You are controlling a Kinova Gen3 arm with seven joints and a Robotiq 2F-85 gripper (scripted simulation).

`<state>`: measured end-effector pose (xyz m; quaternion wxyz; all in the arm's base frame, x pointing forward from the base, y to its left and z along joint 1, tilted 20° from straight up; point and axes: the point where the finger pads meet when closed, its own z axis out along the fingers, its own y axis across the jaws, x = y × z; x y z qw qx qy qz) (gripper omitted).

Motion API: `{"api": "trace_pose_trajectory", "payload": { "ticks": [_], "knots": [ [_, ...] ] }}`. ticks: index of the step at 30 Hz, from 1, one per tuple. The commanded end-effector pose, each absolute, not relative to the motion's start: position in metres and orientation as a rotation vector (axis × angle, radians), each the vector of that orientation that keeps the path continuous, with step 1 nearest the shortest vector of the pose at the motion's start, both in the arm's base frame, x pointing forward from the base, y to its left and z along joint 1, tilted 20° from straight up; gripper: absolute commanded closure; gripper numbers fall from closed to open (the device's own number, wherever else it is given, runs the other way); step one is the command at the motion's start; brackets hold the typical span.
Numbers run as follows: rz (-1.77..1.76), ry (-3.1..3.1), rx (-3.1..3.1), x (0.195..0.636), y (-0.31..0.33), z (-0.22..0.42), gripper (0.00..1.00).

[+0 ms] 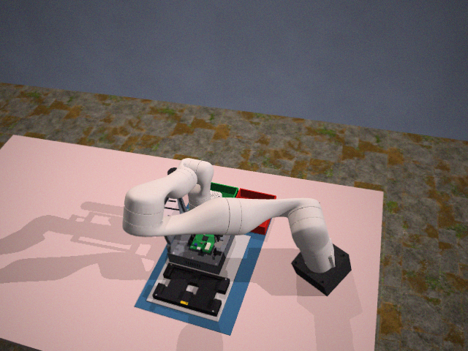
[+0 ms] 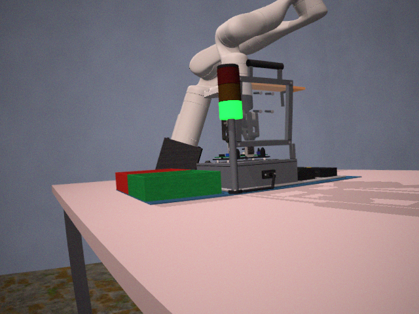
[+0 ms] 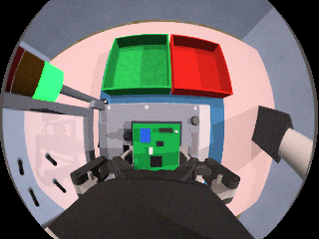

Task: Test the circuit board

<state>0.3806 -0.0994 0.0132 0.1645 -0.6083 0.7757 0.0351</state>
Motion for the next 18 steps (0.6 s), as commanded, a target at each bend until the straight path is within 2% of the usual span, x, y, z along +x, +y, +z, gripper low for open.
{"api": "trace_pose_trajectory", "payload": {
  "ticks": [1, 18],
  "knots": [
    [0.1, 2.209, -1.733, 0.3799, -0.1004, 0.0152, 0.13],
    [0.101, 2.21, -1.732, 0.379, -0.0998, 0.0163, 0.13]
  ]
}}
